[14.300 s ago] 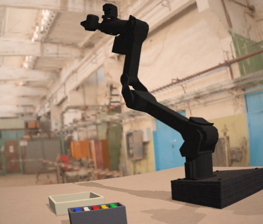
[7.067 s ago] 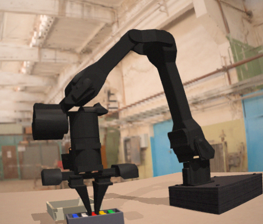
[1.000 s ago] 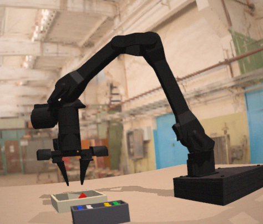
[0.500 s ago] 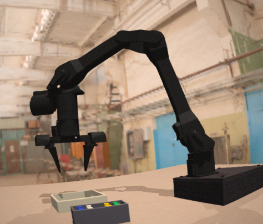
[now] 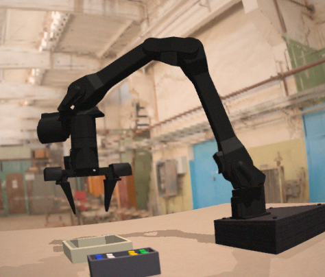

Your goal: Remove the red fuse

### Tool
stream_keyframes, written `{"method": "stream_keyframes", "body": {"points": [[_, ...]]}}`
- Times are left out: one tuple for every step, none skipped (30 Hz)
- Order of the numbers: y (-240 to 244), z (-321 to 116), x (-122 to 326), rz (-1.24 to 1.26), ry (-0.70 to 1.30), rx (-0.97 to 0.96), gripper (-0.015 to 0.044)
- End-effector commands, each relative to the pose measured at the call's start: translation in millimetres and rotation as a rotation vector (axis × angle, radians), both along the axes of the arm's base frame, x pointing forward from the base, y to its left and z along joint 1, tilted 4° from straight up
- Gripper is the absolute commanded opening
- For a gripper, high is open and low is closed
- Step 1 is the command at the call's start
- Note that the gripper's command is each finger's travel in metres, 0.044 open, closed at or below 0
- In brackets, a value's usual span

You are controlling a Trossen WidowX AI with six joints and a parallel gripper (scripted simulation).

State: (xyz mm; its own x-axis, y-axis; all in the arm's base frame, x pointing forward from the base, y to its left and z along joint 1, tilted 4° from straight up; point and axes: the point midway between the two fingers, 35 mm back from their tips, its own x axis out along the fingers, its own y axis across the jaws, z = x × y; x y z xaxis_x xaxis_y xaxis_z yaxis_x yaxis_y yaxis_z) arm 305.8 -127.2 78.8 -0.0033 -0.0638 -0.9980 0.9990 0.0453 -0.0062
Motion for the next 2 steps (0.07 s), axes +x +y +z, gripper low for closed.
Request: {"method": "stream_keyframes", "body": {"points": [[0.0,0.0,0.0,0.000,0.000,0.000,0.0330],[0.0,0.0,0.0,0.000,0.000,0.000,0.0330]]}}
